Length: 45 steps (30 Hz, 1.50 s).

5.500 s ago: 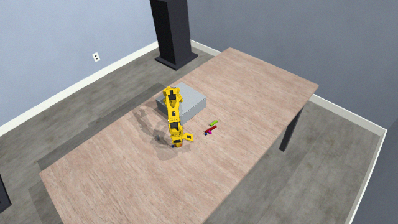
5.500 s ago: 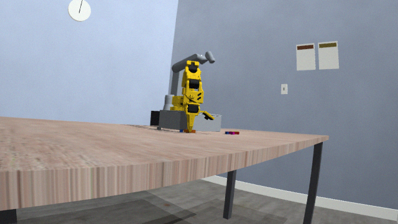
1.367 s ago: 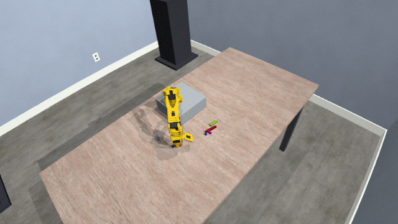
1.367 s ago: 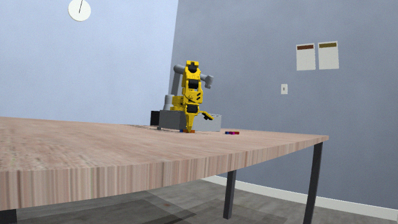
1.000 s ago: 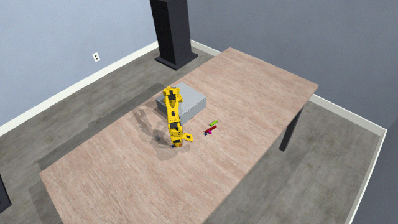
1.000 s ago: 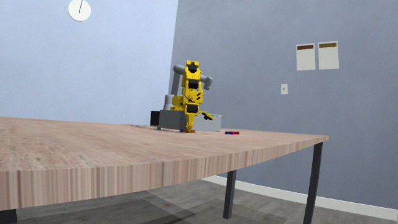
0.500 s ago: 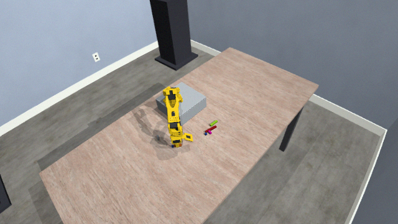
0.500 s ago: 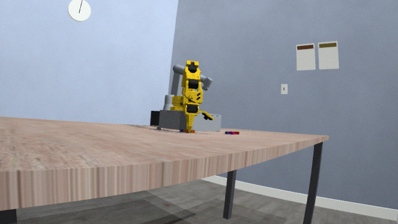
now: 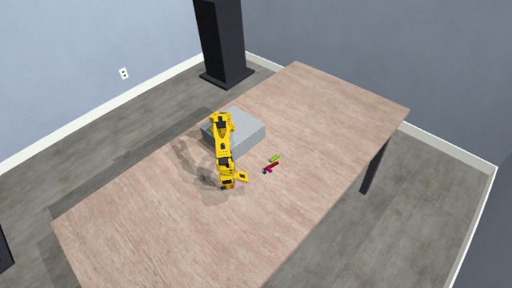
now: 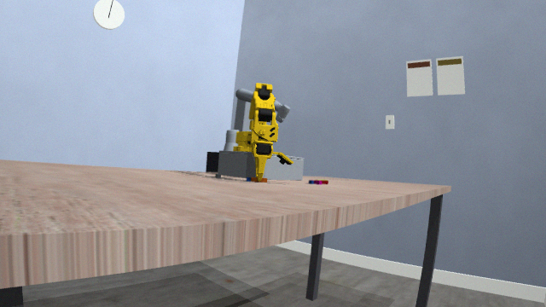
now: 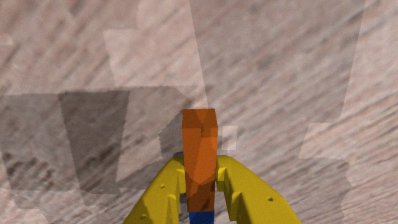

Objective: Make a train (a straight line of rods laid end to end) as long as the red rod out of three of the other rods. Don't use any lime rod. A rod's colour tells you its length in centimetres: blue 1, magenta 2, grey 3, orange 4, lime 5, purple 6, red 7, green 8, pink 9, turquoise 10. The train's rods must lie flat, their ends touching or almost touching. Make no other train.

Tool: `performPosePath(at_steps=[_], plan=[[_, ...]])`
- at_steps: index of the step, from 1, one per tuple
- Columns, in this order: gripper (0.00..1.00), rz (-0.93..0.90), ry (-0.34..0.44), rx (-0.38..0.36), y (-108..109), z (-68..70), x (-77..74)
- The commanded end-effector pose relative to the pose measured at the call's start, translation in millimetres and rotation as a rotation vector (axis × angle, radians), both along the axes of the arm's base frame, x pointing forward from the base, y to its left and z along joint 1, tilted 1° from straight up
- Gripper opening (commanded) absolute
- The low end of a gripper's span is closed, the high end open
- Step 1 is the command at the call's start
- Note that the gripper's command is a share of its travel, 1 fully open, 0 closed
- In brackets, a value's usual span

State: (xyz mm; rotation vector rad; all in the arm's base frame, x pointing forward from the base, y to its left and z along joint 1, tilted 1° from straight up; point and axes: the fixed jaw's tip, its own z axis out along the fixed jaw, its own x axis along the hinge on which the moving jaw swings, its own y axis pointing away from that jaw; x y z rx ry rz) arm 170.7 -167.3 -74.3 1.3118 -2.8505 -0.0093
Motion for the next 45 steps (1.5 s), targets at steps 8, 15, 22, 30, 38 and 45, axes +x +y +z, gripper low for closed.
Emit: performPosePath(at_steps=[8, 15, 22, 30, 38, 45], plan=[[0.00, -0.004, 0.007, 0.009, 0.7, -1.6, -4.0], [0.00, -0.004, 0.007, 0.009, 0.7, -1.6, -4.0], [0.00, -0.004, 0.007, 0.009, 0.7, -1.6, -4.0], [0.03, -0.004, 0.007, 0.009, 0.7, -1.6, -4.0], [0.06, -0.004, 0.007, 0.009, 0.7, -1.6, -4.0], [0.06, -0.004, 0.007, 0.009, 0.7, -1.6, -4.0]])
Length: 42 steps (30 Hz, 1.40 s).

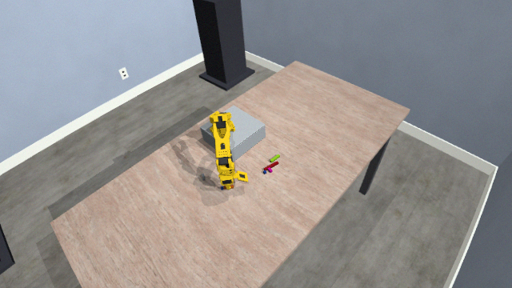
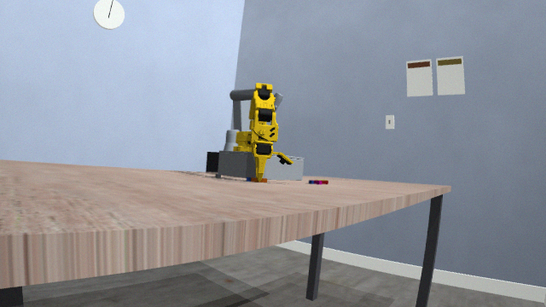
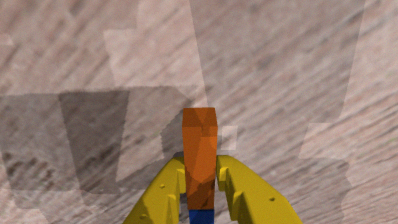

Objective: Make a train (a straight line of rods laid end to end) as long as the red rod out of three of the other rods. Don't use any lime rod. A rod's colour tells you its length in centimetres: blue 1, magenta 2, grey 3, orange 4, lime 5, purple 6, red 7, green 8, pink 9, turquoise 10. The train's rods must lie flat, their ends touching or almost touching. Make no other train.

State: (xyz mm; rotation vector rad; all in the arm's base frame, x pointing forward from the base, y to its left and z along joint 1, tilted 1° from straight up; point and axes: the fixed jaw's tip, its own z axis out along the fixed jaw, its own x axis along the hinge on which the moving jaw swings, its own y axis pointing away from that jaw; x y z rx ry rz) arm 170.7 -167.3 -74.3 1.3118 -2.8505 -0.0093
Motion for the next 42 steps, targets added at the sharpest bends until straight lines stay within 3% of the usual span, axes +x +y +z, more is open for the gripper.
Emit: performPosePath(at_steps=[1, 21, 42], plan=[[0.06, -0.004, 0.007, 0.009, 0.7, -1.6, -4.0], [0.17, -0.004, 0.007, 0.009, 0.7, -1.6, -4.0], [0.17, -0.004, 0.007, 0.009, 5.3, 1.2, -9.3]])
